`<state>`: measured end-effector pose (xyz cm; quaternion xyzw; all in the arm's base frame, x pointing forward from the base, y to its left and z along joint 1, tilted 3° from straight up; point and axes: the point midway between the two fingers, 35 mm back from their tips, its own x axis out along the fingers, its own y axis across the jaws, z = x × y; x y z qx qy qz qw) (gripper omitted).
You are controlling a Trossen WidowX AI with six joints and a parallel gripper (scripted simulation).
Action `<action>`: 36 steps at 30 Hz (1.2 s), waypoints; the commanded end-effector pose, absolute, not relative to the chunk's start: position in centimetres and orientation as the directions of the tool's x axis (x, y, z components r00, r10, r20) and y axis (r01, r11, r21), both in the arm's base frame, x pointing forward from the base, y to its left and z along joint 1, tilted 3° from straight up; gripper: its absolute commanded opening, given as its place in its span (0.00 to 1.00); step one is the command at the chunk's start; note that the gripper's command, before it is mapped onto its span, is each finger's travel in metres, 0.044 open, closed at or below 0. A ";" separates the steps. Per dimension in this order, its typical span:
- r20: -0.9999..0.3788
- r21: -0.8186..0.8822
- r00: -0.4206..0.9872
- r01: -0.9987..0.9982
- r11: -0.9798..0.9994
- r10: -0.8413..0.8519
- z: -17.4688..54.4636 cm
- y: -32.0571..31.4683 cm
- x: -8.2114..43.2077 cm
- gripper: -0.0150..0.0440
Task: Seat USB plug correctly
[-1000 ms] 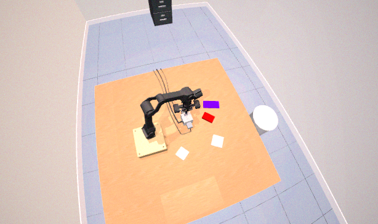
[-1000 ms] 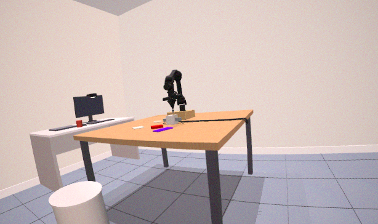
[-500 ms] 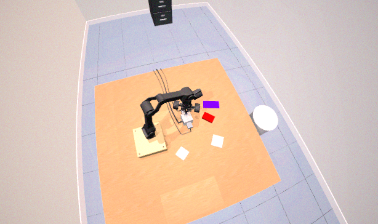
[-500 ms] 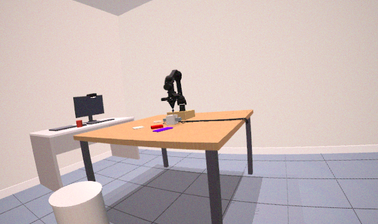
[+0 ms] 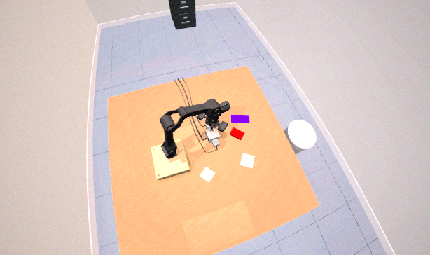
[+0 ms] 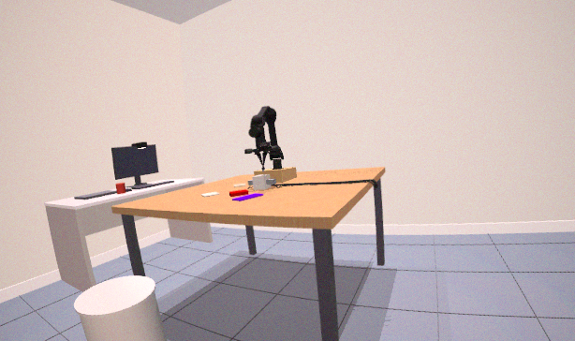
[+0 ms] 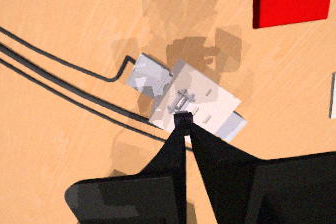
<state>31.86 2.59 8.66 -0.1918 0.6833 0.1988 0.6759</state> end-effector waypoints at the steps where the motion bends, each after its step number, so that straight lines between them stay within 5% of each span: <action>1: -1.000 0.012 -0.013 -0.457 0.889 0.007 8.6 2.6 31.9 0.25; 19: -1.000 0.007 -0.012 -0.004 1.000 0.007 8.6 2.6 31.9 0.25; 36: -1.000 0.001 -0.012 0.427 0.904 0.007 8.6 2.6 31.9 0.25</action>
